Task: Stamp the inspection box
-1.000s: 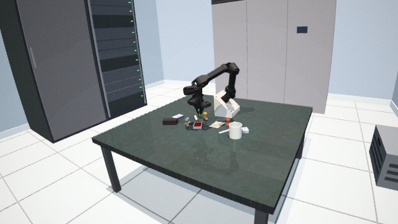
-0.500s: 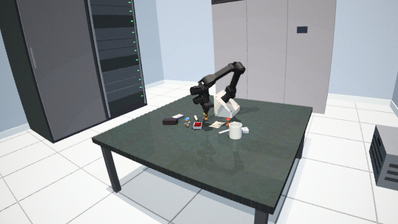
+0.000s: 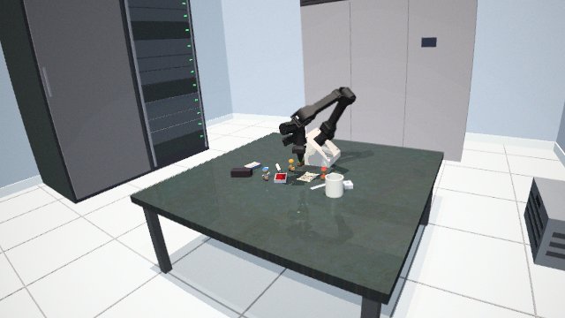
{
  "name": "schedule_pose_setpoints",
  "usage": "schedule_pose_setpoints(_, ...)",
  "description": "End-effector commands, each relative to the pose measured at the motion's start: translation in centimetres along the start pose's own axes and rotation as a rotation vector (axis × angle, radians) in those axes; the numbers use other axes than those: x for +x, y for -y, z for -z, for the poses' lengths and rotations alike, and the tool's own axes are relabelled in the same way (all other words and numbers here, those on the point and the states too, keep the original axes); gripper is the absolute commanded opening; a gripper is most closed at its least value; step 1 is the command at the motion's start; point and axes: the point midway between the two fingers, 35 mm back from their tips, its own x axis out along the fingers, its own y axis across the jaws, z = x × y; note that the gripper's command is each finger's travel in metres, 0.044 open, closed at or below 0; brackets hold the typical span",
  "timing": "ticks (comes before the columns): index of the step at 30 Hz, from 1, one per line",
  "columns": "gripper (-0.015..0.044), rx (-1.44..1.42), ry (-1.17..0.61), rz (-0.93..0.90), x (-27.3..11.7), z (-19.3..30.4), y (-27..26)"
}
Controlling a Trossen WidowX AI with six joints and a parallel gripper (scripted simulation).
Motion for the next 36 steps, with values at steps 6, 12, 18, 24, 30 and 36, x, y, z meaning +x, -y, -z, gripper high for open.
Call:
schedule_pose_setpoints(6, 0.0, 0.277, -0.011, 0.004, 0.4, 2.6, 0.9)
schedule_pose_setpoints(12, 0.0, 0.351, -0.012, 0.005, 0.5, 3.2, 1.2)
schedule_pose_setpoints(18, 0.0, 0.351, -0.011, 0.005, 0.8, 3.2, 1.2)
schedule_pose_setpoints(24, 0.0, 0.351, -0.011, 0.005, 1.2, 3.2, 1.1)
schedule_pose_setpoints(30, 0.0, 0.351, -0.011, 0.005, 1.6, 3.2, 1.1)
schedule_pose_setpoints(36, 0.0, 0.352, -0.011, 0.005, 2.0, 3.2, 1.1)
